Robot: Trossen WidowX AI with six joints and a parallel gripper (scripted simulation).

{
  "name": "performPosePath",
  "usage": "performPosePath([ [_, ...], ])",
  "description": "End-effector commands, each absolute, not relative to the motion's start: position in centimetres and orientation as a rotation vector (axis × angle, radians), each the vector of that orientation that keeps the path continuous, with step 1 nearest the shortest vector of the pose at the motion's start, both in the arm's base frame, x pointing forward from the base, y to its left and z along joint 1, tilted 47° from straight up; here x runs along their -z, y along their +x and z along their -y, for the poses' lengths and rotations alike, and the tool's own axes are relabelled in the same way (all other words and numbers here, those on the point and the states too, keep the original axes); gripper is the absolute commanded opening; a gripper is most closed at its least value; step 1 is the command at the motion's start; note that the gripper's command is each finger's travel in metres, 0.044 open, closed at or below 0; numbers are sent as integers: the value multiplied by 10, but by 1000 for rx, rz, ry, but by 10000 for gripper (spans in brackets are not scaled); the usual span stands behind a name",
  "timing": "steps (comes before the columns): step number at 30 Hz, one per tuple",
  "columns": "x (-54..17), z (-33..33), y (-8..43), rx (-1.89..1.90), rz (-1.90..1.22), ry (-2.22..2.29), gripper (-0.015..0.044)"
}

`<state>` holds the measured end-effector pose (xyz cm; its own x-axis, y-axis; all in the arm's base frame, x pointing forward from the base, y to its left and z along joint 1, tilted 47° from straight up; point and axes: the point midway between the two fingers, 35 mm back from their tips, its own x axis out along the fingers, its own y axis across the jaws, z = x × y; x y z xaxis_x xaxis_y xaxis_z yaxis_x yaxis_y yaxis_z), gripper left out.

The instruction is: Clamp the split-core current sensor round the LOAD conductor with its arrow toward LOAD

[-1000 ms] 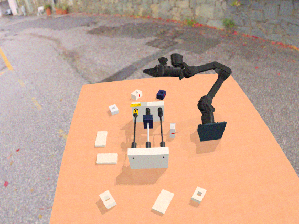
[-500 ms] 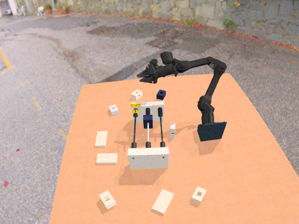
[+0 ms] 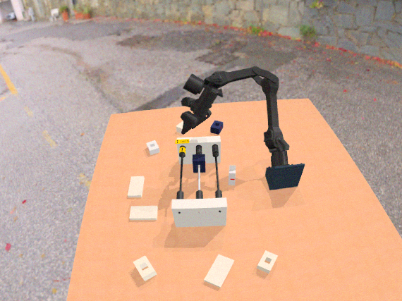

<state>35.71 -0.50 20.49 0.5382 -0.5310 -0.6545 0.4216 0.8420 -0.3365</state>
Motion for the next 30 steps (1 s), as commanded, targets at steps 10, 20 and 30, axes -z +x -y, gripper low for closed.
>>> performPosePath([
  [10,-208,-9,360,772,-930,-484,440],
  [20,-208,-9,360,772,-930,-484,440],
  [30,-171,-21,336,735,-1025,-475,440],
])
